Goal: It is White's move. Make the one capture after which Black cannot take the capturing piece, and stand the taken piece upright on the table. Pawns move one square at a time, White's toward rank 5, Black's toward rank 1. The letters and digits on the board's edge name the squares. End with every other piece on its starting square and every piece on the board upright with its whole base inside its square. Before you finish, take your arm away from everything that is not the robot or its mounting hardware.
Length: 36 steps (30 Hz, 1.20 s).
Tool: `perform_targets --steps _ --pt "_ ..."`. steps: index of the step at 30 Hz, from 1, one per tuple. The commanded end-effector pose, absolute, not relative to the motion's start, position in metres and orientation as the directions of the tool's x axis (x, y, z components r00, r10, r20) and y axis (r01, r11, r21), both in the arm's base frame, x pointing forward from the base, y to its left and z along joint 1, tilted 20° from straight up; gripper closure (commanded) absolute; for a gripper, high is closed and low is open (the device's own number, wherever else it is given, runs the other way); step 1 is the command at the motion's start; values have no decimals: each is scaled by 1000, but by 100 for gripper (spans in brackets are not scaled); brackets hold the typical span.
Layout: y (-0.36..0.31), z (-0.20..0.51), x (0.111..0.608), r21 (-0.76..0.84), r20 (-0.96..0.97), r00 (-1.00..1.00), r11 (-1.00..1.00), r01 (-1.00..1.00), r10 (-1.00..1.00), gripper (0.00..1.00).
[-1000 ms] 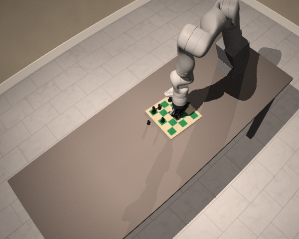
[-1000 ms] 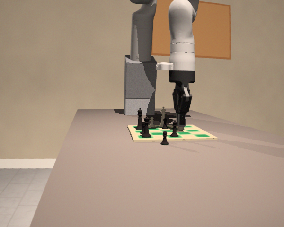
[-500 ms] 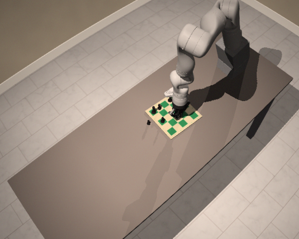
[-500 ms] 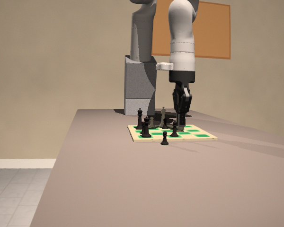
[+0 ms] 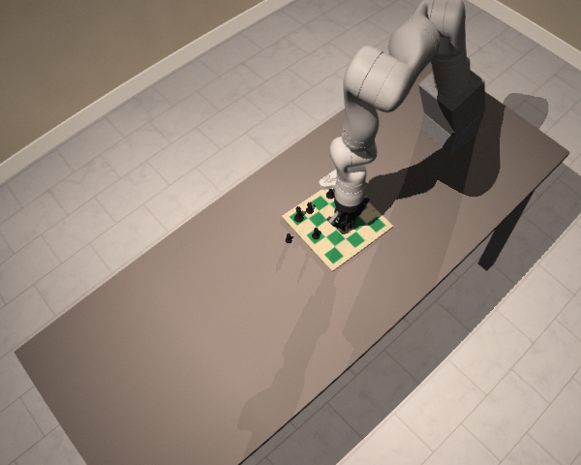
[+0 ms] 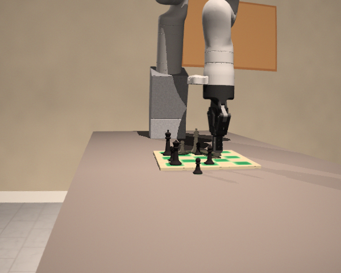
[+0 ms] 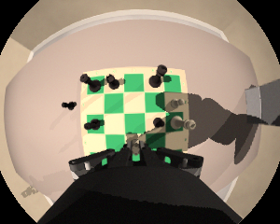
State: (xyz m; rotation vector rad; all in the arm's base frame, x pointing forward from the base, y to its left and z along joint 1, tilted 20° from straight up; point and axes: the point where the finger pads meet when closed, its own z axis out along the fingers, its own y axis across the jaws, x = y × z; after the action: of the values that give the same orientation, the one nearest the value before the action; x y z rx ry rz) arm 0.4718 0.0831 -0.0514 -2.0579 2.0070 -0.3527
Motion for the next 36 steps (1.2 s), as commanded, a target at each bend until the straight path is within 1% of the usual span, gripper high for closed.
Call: perform_targets --steps 1,36 --pt "83 -51 472 -340 2 25 -24 -940 -1000 100" --pt "83 -54 473 -340 2 25 -24 -940 -1000 100"
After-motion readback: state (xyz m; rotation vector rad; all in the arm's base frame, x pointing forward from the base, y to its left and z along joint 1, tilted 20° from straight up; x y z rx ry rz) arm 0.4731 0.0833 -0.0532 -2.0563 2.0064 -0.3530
